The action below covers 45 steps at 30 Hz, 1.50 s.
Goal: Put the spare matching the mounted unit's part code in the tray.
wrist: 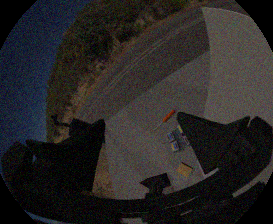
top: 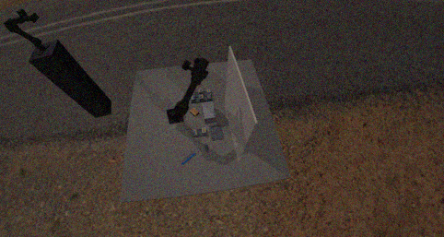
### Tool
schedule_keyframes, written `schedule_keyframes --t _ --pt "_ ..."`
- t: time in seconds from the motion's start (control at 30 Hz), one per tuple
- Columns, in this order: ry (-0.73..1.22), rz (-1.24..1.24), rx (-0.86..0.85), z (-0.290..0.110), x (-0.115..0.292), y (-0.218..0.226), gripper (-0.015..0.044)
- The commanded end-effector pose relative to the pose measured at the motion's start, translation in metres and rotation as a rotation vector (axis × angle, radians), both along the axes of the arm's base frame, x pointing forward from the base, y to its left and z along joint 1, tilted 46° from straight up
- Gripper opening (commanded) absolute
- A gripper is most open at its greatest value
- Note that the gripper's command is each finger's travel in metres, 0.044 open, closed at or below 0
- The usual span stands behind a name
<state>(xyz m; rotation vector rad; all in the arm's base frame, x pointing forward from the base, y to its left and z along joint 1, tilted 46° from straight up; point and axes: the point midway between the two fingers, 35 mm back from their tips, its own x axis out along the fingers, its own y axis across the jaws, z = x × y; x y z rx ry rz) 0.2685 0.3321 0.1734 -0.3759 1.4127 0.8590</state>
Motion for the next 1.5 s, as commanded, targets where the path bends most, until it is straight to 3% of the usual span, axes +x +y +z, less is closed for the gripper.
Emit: schedule_keyframes --t 0.0,0.27,0.53,1.13,1.47 --pt "-0.019 -0.175 -0.164 -0.022 0.031 -0.043 0.044" --pt "-0.091 -0.569 -0.573 -0.056 0.086 -0.167 0.044" --pt "-0.198 -0.881 -1.003 -0.064 0.108 -0.301 0.044" --pt "-0.194 -0.866 -1.003 -0.066 0.107 -0.298 0.044" --pt "0.006 -0.012 -1.013 -0.157 0.015 -0.191 0.044"
